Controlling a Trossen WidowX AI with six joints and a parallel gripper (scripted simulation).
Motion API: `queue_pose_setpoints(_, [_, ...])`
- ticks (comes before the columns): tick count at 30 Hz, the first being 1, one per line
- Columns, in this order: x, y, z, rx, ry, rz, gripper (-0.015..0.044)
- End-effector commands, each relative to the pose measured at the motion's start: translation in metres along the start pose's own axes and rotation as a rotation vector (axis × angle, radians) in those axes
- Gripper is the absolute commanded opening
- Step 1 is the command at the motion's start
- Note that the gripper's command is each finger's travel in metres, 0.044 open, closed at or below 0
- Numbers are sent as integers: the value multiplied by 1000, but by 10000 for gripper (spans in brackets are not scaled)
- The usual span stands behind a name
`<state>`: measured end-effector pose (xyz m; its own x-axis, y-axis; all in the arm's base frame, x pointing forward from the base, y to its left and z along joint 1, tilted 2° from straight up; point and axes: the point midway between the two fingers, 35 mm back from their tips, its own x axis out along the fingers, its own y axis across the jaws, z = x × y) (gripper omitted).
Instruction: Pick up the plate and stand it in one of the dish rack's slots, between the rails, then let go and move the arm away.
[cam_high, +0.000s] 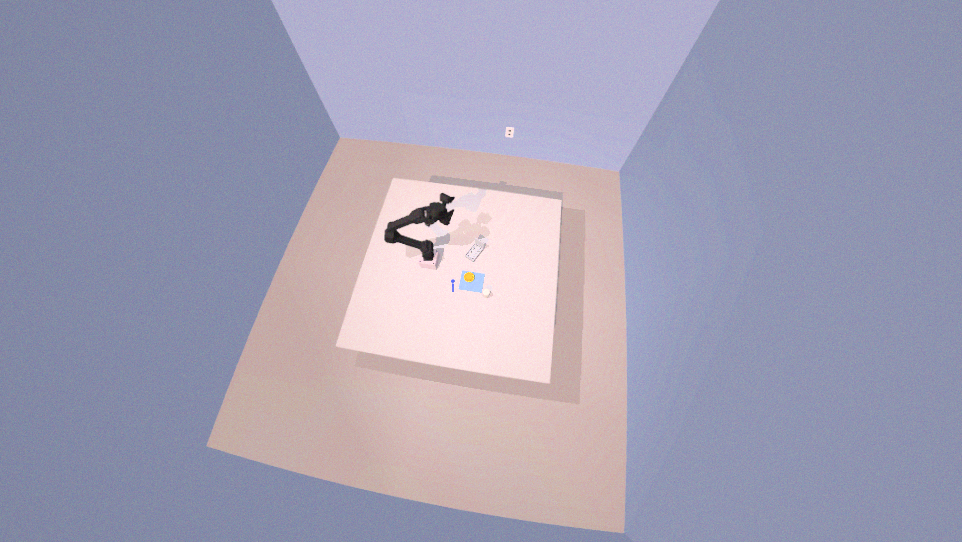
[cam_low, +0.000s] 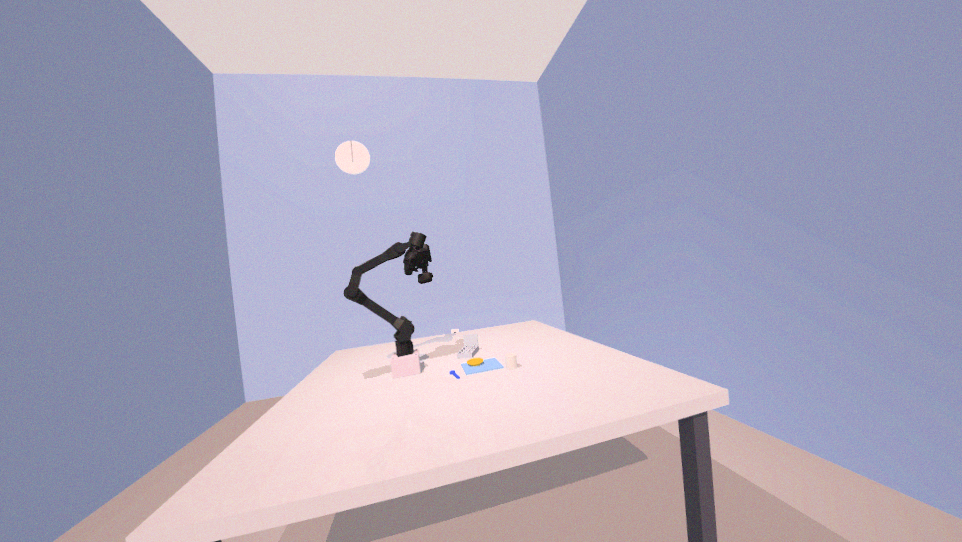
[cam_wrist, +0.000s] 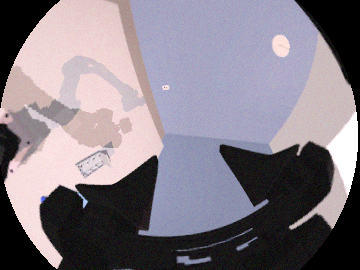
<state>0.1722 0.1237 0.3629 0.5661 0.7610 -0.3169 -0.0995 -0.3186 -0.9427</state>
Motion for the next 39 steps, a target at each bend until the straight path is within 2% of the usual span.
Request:
queue_pose_setpoints(1, [5,8,-17,130,47,52,400])
queue_pose_setpoints(20, [18,58,-87,705,286,244,400])
queue_pose_setpoints(39, [10,122,-145,1264,593,379,400])
